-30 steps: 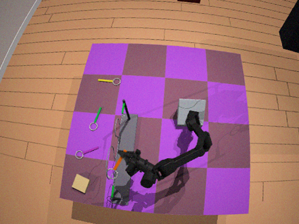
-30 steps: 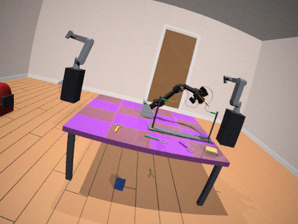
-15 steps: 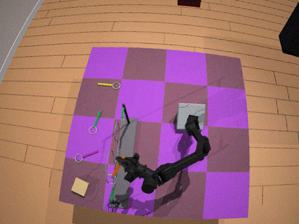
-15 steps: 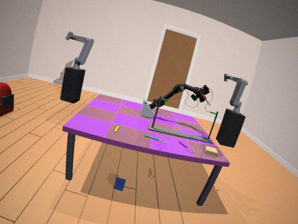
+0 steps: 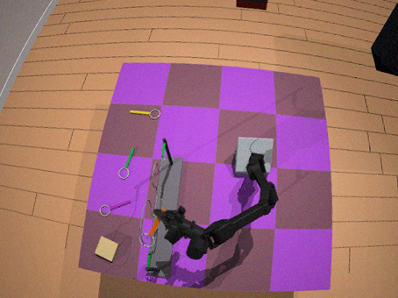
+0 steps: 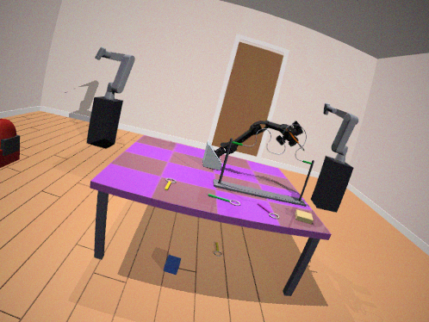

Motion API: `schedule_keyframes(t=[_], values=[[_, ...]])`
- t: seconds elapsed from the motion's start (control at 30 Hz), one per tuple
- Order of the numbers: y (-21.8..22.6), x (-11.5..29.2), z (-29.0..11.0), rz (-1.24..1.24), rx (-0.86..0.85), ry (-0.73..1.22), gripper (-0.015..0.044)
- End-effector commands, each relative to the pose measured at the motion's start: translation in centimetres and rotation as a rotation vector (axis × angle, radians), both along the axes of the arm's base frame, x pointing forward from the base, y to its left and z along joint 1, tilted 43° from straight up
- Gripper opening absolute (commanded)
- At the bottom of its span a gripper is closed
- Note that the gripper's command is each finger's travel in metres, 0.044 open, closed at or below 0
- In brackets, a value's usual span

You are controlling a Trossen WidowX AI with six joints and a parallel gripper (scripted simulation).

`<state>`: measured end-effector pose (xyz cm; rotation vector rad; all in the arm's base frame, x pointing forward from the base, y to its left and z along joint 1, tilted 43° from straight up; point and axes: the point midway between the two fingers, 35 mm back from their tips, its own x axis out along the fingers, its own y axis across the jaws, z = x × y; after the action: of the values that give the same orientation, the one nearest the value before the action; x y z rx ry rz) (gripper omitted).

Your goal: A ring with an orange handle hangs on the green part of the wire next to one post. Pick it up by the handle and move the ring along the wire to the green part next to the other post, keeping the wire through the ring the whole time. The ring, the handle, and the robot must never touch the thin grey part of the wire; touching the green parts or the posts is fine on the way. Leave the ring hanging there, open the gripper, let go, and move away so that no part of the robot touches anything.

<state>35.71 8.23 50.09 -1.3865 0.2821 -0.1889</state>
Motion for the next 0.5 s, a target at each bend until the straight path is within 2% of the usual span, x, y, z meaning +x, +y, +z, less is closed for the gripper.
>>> schedule_keyframes(t=[0.0,0.47], values=[[0.12,0.10,-0.10,0.003,0.051,0.007,-0.0150],[0.26,0.08,-0.59,0.003,0.222,0.031,-0.0150]])
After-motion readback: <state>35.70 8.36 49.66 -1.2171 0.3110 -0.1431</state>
